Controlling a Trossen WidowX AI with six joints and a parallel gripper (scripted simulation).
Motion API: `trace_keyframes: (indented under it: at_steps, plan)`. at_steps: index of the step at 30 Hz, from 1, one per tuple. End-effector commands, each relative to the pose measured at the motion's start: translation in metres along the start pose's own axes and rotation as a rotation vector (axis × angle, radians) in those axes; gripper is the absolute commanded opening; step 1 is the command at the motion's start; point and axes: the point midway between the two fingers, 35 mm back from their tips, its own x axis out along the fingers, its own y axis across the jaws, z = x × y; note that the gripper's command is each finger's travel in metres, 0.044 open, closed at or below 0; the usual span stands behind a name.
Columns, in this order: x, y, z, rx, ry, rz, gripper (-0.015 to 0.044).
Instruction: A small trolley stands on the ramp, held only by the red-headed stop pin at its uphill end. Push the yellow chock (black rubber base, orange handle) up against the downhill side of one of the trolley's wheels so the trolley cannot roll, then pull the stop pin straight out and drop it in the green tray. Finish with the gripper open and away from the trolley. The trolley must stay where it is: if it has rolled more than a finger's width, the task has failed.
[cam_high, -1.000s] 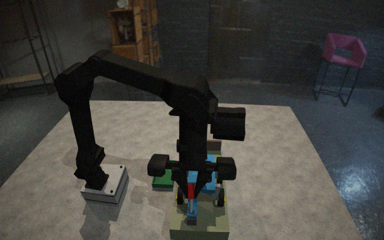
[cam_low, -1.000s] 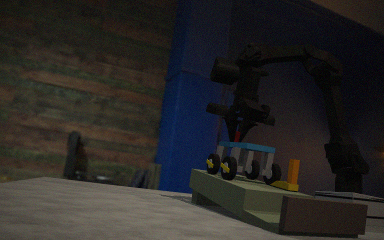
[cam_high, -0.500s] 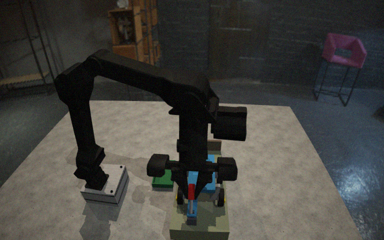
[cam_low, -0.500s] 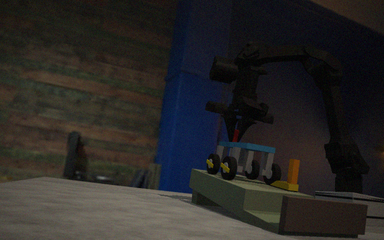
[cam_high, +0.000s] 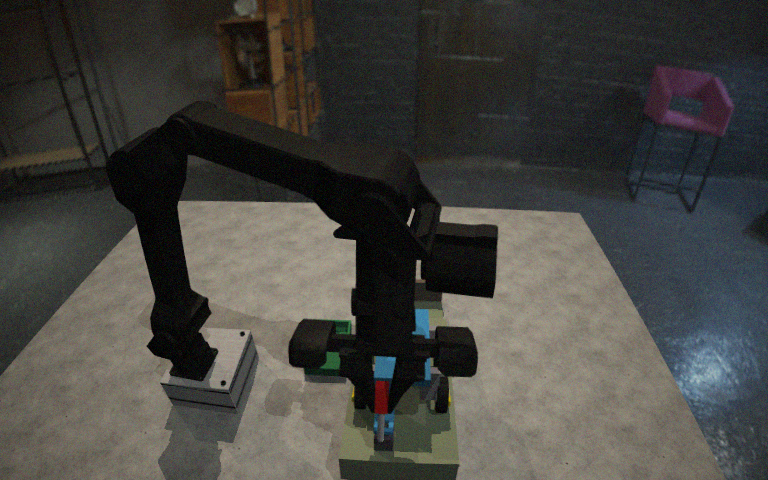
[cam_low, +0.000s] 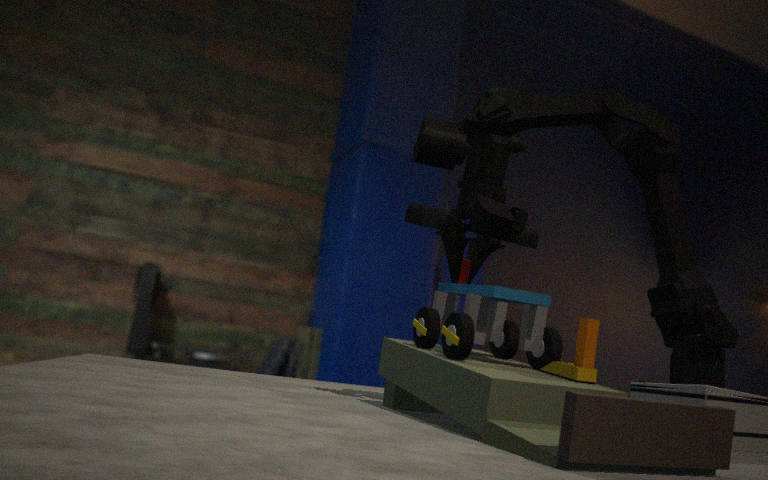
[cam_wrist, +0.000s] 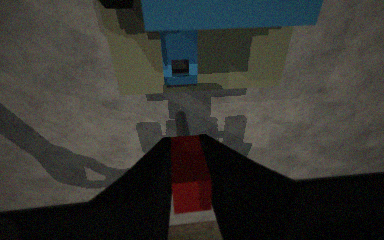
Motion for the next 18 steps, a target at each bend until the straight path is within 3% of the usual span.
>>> trace_keyframes:
  at_steps: [1,18]
  plan:
    - [-0.002,-0.002,-0.006,-0.002,0.007,-0.007,0.0000]
    - [0.001,0.052,-0.004,-0.003,0.007,-0.003,0.0000]
